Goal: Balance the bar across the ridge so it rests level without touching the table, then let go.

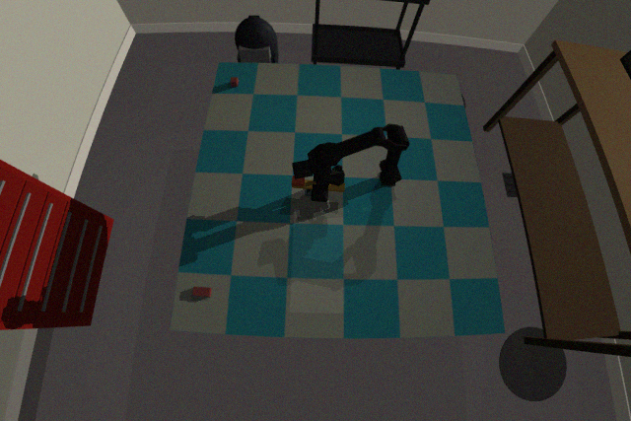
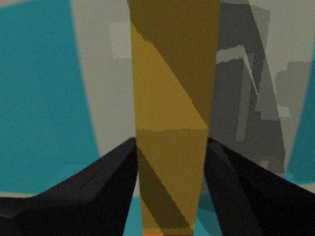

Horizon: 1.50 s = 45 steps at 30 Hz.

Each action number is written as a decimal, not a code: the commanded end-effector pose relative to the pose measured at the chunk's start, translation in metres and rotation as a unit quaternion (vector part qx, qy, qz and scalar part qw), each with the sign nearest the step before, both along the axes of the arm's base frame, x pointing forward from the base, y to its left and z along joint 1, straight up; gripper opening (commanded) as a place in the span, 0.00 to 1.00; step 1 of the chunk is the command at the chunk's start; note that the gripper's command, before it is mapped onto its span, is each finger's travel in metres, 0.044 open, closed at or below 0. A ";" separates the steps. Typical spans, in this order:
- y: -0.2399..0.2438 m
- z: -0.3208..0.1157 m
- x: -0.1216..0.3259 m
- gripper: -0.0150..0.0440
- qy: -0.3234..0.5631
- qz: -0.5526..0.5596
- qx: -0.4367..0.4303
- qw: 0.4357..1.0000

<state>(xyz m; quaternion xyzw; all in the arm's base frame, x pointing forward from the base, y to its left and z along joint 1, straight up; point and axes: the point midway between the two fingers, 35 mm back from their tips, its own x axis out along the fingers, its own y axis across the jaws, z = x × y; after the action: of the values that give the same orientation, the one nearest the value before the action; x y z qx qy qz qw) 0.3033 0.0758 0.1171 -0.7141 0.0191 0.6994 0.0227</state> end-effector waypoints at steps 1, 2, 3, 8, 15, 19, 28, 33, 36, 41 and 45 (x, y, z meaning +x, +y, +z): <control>0.000 0.000 0.000 0.54 0.000 0.000 0.000 1.000; 0.000 0.000 0.000 0.54 0.000 0.000 0.000 1.000; 0.000 0.000 0.000 0.54 0.000 0.000 0.000 1.000; 0.000 0.000 0.000 0.54 0.000 0.000 0.000 1.000; 0.000 0.000 0.000 0.54 0.000 0.000 0.000 1.000; 0.000 0.000 0.000 0.54 0.000 0.000 0.000 1.000; 0.000 0.000 0.000 0.55 0.000 0.000 0.000 1.000; 0.000 0.000 0.000 0.55 0.000 0.000 0.000 1.000; 0.000 0.000 0.000 0.57 0.000 0.000 0.000 1.000; 0.000 0.000 0.000 0.57 0.000 0.000 0.000 1.000; 0.000 0.000 0.000 0.57 0.000 0.000 0.000 1.000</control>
<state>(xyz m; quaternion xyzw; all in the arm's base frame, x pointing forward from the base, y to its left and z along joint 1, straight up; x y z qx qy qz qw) 0.3033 0.0757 0.1170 -0.7141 0.0191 0.6995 0.0227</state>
